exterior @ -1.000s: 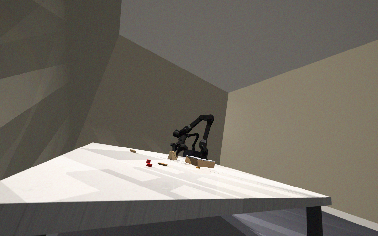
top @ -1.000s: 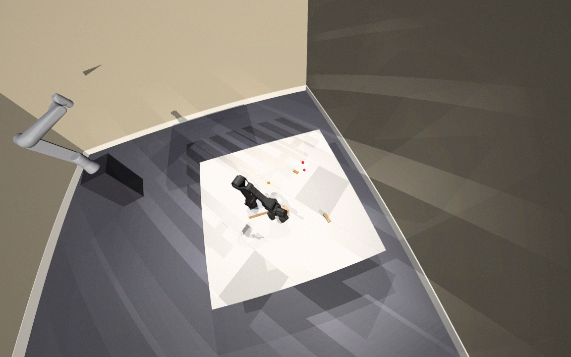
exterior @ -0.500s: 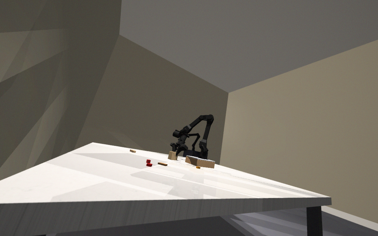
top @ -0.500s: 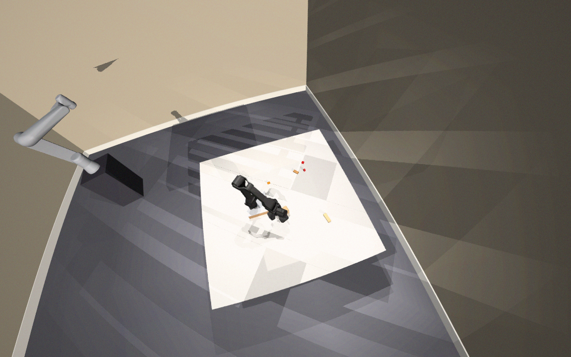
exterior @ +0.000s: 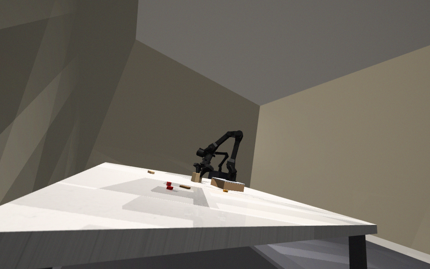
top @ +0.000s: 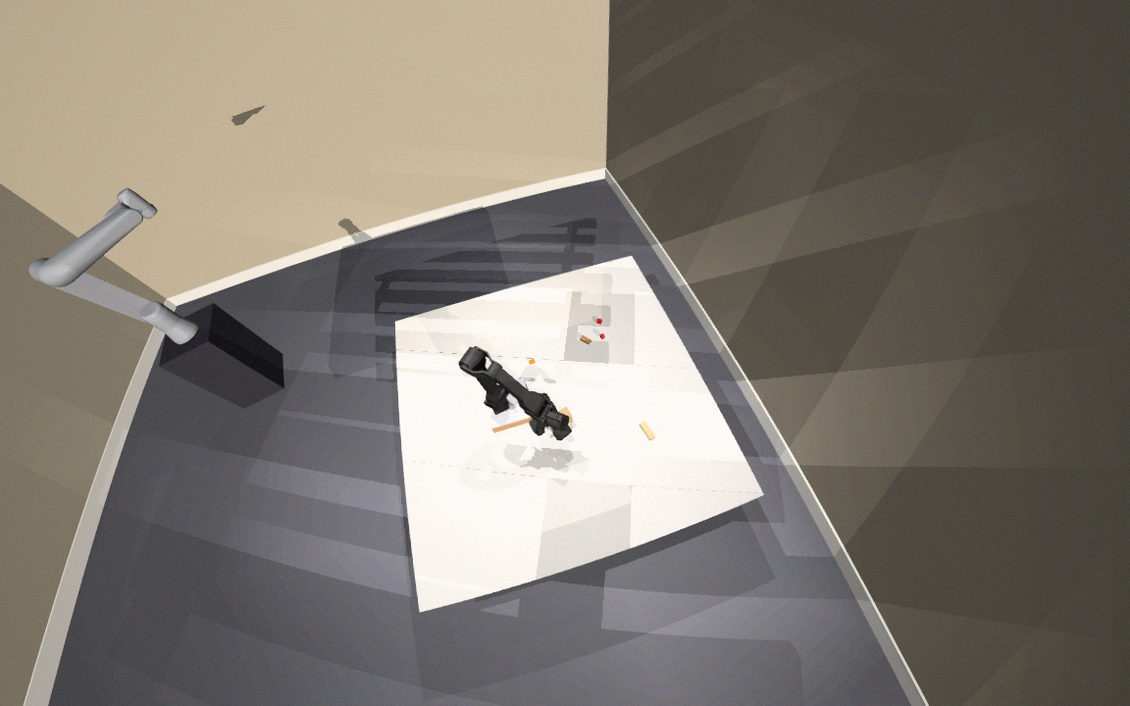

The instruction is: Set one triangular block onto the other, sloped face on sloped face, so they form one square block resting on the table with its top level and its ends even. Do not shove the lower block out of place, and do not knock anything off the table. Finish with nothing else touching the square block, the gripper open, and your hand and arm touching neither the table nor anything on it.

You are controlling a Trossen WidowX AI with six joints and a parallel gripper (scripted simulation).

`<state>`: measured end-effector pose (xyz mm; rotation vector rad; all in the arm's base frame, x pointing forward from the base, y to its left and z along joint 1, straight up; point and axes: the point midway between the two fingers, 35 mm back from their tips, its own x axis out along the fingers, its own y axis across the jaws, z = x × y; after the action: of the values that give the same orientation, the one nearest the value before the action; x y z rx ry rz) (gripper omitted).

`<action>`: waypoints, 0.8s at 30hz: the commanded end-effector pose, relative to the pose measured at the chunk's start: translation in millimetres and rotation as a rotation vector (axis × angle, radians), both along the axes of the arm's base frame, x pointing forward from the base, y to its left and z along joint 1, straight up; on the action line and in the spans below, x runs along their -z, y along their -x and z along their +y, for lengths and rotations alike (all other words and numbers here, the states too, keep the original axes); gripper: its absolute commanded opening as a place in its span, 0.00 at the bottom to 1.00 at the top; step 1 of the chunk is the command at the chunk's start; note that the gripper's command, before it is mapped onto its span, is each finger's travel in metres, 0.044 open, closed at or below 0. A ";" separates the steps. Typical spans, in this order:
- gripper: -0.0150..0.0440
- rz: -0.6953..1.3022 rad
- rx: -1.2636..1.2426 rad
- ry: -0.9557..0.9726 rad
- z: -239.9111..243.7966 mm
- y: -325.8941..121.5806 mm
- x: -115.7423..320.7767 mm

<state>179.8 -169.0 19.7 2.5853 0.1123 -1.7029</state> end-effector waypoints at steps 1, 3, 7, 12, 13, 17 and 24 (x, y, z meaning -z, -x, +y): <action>0.25 0.001 0.003 -0.001 -0.2 -0.1 0.1; 0.25 0.004 0.006 -0.003 -0.3 -0.1 0.2; 0.39 0.000 -0.001 0.000 0.0 -0.2 0.0; 0.61 0.000 -0.001 0.000 0.0 -0.2 0.0; 0.65 0.000 -0.001 0.000 0.0 -0.2 0.0; 0.83 0.000 -0.001 0.000 0.0 -0.2 0.0; 1.00 0.000 -0.001 0.000 0.0 -0.2 0.0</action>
<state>180.0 -169.0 19.8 2.5849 0.1130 -1.7030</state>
